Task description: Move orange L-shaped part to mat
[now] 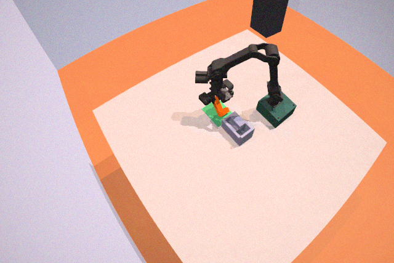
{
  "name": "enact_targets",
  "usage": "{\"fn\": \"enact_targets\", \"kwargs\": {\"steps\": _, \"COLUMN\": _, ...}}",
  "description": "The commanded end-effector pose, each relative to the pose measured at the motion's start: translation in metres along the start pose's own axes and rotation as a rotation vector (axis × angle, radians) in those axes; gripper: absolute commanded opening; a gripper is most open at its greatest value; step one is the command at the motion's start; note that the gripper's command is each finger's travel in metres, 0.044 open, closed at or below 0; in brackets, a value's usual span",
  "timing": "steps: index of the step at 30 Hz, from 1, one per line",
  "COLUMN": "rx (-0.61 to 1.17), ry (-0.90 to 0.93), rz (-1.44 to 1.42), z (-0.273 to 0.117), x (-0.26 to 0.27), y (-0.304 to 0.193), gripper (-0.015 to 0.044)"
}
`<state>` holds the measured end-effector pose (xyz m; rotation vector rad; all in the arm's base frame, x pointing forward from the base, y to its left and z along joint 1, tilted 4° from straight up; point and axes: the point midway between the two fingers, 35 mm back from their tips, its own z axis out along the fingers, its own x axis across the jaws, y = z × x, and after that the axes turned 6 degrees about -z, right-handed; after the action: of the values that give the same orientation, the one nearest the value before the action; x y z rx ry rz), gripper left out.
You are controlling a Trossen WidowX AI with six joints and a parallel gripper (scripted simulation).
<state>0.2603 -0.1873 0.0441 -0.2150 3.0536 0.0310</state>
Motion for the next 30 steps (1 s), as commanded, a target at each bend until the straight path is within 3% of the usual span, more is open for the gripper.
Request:
{"fn": "enact_targets", "kwargs": {"steps": 1, "rx": 0.0, "ry": 0.0, "rz": 0.0, "z": -0.003, "x": 0.0, "y": 0.0, "gripper": 0.0263}}
{"fn": "enact_targets", "kwargs": {"steps": 7, "rx": -0.002, "ry": -0.001, "rz": 0.004, "z": -0.06, "x": -0.002, "y": -0.002, "gripper": 0.04}}
{"fn": "enact_targets", "kwargs": {"steps": 10, "rx": -0.004, "ry": 0.0, "rz": 0.006, "z": -0.086, "x": 0.0, "y": 0.0, "gripper": 0.04}}
{"fn": "enact_targets", "kwargs": {"steps": 30, "rx": 0.0, "ry": 0.001, "rz": 0.01, "z": -0.08, "x": 0.0, "y": -0.001, "gripper": 0.04}}
